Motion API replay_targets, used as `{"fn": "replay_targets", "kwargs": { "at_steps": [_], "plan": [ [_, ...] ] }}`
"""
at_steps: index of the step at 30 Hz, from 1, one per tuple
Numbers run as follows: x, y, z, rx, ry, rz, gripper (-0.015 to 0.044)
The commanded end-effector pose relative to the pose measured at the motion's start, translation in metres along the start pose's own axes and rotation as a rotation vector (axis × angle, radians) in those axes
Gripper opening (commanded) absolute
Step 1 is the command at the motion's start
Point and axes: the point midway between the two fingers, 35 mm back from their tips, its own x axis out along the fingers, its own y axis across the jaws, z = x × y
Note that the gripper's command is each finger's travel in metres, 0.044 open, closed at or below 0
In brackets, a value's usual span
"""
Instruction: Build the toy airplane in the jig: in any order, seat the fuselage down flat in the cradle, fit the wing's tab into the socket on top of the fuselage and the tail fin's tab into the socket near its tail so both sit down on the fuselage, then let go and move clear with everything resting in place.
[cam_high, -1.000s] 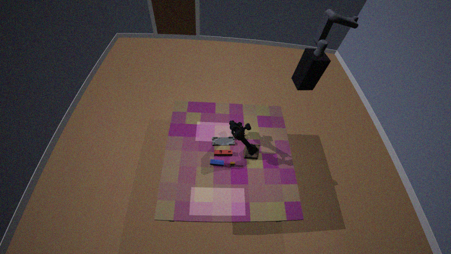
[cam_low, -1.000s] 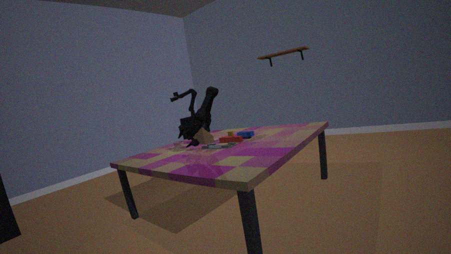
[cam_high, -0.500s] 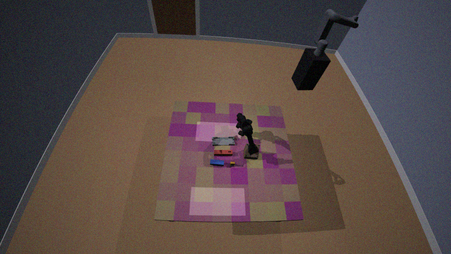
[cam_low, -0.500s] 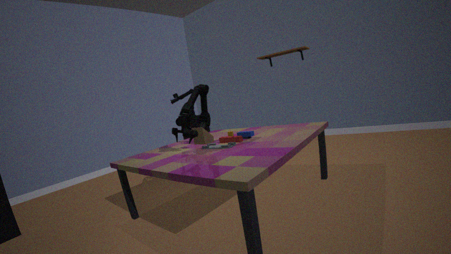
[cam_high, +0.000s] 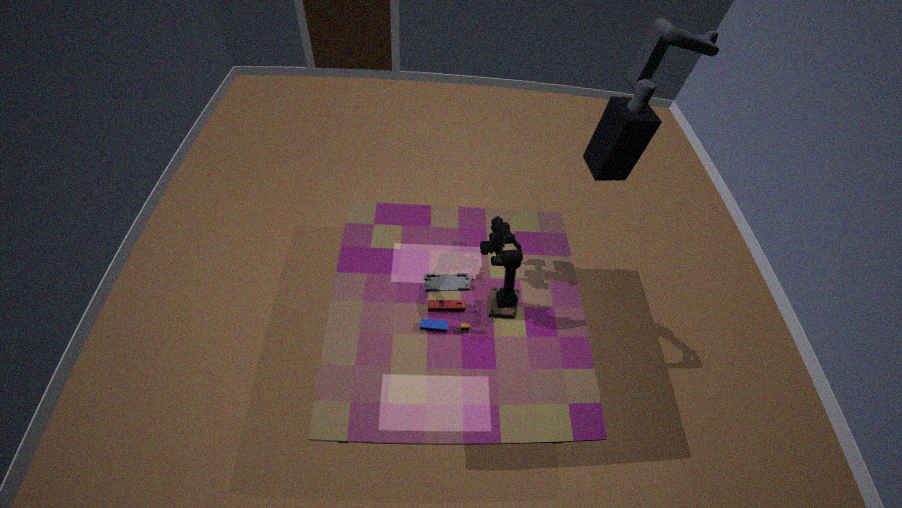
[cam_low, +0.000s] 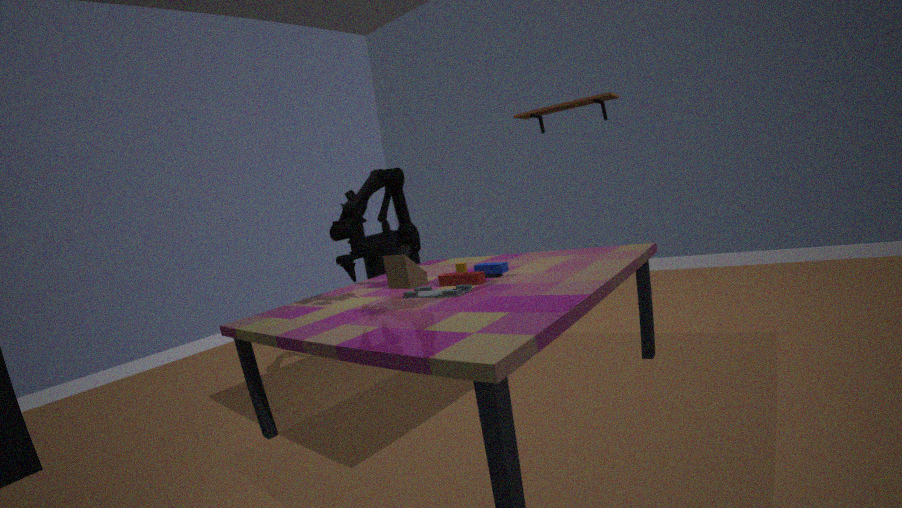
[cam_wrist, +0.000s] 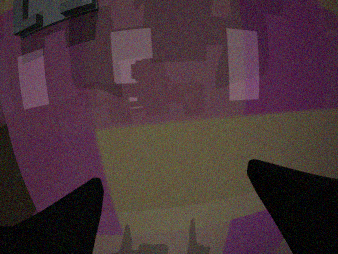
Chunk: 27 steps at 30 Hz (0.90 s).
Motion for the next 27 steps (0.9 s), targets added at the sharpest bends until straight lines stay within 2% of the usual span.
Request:
{"fn": "replay_targets", "kwargs": {
  "at_steps": [1,6,13,21,27],
  "plan": [
    [-0.002,0.0,0.002,-0.039,-0.023,0.001,0.044],
    [-0.01,0.003,0.02,-0.035,-0.019,-0.023,0.044],
    [-0.032,0.043,0.117,-0.04,-0.031,-0.104,0.044],
    [-0.03,0.145,0.209,-0.039,-0.052,-0.076,0.044],
    [-0.012,0.244,0.242,-0.046,-0.037,0.007,0.044]
  ]
}}
